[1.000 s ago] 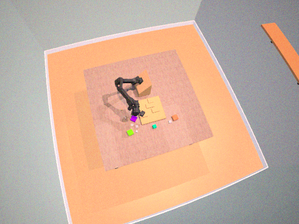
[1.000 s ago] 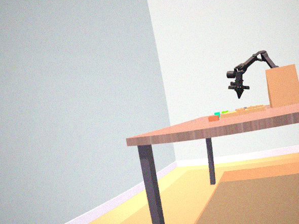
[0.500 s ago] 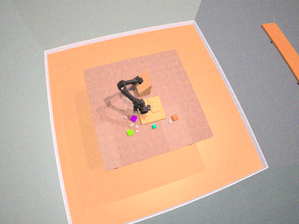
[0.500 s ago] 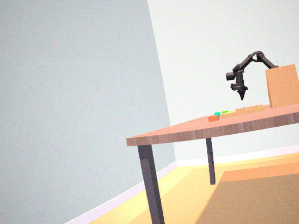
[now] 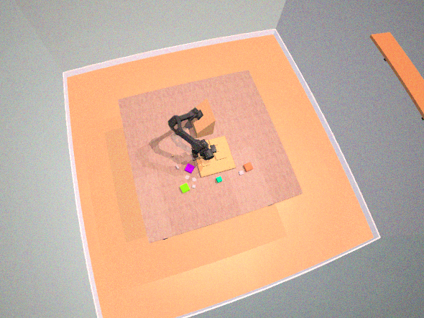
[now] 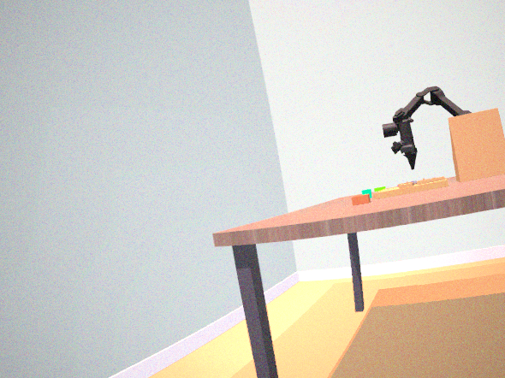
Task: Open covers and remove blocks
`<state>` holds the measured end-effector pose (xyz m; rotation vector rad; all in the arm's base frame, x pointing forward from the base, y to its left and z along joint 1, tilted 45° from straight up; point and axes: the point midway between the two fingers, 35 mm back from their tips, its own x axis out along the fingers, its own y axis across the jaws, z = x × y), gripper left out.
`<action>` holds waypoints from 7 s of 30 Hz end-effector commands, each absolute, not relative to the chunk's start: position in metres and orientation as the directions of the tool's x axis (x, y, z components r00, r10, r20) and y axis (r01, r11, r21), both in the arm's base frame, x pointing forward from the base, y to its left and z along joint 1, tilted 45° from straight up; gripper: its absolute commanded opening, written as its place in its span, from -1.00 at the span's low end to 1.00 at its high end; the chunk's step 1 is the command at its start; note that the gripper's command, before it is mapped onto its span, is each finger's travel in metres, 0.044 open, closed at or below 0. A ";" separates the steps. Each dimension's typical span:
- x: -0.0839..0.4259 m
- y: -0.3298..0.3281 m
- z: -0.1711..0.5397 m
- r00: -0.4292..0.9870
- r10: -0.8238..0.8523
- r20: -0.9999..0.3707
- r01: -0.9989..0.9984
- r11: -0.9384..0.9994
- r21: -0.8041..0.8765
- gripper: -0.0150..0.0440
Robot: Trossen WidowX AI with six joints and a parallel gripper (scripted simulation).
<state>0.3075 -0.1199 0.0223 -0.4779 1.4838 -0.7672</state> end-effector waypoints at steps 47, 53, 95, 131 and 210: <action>0.305 -0.142 -0.003 -0.082 -0.706 -0.703 0.152 0.688 -0.709 -0.49; 0.304 -0.146 -0.007 -0.082 -0.707 -0.703 0.152 0.688 -0.710 -0.49; 0.319 -0.164 -0.019 -0.082 -0.709 -0.701 0.152 0.686 -0.712 -0.49; 0.355 -0.170 -0.017 -0.080 -0.709 -0.701 0.154 0.686 -0.712 -0.49; 0.351 -0.105 -0.002 -0.076 -0.699 -0.711 0.150 0.697 -0.701 -0.49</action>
